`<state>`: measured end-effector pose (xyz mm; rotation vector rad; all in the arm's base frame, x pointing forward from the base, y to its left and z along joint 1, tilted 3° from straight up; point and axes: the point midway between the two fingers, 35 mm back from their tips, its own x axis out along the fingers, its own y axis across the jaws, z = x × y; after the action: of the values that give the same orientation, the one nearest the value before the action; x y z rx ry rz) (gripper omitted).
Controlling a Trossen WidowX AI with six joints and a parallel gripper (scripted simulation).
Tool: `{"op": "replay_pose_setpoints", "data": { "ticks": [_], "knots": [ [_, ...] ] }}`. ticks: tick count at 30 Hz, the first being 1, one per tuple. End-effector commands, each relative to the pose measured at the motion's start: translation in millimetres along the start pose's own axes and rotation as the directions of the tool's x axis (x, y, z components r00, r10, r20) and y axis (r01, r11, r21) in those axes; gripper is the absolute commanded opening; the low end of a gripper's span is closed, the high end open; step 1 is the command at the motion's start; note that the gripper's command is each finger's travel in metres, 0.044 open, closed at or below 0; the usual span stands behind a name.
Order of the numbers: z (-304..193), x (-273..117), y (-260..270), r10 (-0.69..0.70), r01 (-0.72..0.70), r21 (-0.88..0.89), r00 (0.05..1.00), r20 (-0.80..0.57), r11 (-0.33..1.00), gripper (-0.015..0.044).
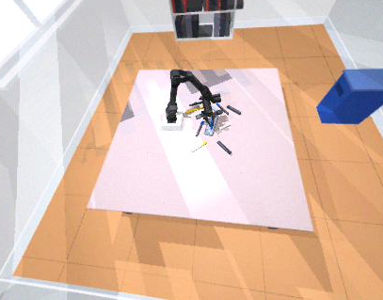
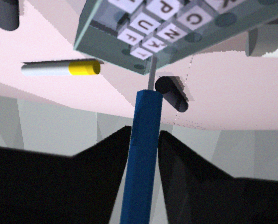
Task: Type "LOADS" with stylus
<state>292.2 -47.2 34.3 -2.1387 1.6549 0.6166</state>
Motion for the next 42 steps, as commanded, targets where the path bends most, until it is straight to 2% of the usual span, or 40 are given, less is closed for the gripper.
{"op": "replay_pose_setpoints", "data": {
  "ticks": [1,27,37,42],
  "knots": [
    [2.1,1.5,0.0,-0.001,0.001,-0.001,1.0,-0.004,1.0,0.0081],
    [9.6,5.8,0.1,-0.001,0.001,-0.001,1.0,-0.004,1.0,0.0081],
    [-20.5,-11.5,-0.4,-0.001,0.001,-0.001,1.0,-0.004,1.0,0.0081],
    [-20.0,-11.7,-0.4,-0.003,0.003,0.005,1.0,-0.001,1.0,0.0085]
  ]
}}
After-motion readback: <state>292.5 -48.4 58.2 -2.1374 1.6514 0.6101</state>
